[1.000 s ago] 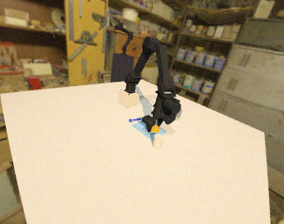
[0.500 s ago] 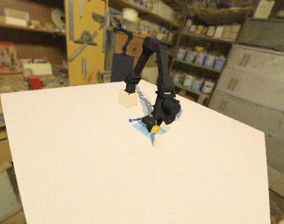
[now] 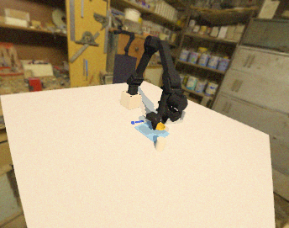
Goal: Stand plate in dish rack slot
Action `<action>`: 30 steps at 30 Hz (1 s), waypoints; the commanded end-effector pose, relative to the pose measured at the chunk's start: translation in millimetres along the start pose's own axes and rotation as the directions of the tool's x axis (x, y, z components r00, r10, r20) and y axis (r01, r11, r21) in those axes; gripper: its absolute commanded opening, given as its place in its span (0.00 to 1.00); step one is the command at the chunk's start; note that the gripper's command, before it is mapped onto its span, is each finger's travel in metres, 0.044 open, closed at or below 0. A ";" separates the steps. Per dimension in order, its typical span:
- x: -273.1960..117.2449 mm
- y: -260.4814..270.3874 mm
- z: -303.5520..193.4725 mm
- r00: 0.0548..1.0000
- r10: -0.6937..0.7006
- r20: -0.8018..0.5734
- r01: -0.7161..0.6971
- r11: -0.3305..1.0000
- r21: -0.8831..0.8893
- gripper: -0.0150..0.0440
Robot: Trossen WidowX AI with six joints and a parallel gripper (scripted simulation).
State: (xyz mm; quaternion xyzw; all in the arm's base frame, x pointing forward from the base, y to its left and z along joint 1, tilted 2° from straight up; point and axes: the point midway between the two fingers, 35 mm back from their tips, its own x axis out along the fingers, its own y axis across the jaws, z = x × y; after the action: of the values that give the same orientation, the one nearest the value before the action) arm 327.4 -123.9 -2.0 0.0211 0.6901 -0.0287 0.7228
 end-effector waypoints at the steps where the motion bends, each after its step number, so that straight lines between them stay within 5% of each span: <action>1: -31.8 -1.7 7.0 1.000 -0.002 0.017 0.002 1.000 0.003 0.25; 19: -130.2 -1.6 5.9 1.000 -0.003 0.009 0.003 1.000 -0.007 0.25; 30: -139.3 36.4 -10.2 1.000 -0.001 0.008 0.000 0.994 0.106 0.25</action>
State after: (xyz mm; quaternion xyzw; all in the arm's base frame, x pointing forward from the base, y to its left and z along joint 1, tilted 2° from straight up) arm 322.6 -112.2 132.8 0.0363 0.6869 -0.0451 0.7245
